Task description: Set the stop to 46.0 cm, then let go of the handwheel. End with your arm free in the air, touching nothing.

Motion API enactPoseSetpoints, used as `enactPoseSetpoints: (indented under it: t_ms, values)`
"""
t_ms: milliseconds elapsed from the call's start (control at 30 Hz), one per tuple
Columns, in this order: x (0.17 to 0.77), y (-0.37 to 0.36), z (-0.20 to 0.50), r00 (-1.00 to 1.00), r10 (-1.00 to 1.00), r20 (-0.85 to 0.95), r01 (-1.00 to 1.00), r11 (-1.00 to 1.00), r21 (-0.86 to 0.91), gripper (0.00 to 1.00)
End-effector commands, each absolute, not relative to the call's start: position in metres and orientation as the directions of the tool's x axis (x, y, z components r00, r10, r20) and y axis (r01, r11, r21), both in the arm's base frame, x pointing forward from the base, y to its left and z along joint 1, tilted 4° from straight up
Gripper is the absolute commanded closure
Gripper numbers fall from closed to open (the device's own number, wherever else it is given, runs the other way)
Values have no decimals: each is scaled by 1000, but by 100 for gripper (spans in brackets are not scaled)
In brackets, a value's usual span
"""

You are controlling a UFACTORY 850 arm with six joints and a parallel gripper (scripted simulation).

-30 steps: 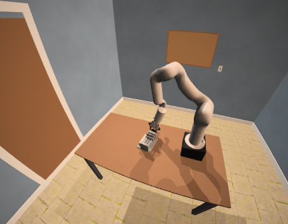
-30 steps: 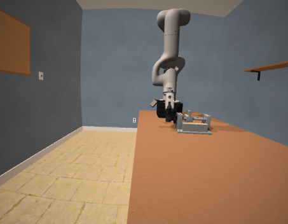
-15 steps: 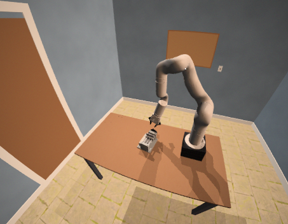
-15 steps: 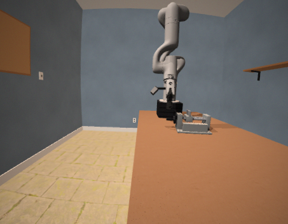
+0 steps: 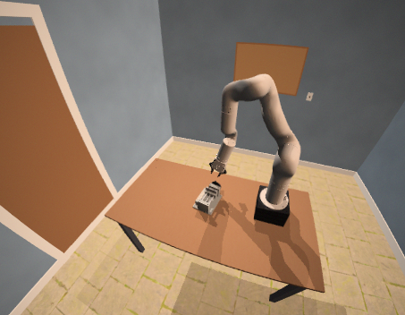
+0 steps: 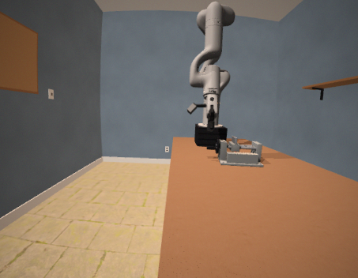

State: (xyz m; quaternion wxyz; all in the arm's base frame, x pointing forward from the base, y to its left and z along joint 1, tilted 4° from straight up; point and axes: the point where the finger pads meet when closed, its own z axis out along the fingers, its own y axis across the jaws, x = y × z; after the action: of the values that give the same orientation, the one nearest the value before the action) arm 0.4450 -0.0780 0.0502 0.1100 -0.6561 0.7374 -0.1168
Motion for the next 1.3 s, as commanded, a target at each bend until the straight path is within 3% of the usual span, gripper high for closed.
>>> enactPoseSetpoints:
  t_ms: [0,1267]
  values:
    - [446,-78,51,-115,-993,-9,-941,112,-318,43]
    - [450,-74,58,-115,-993,-9,-941,112,-318,43]
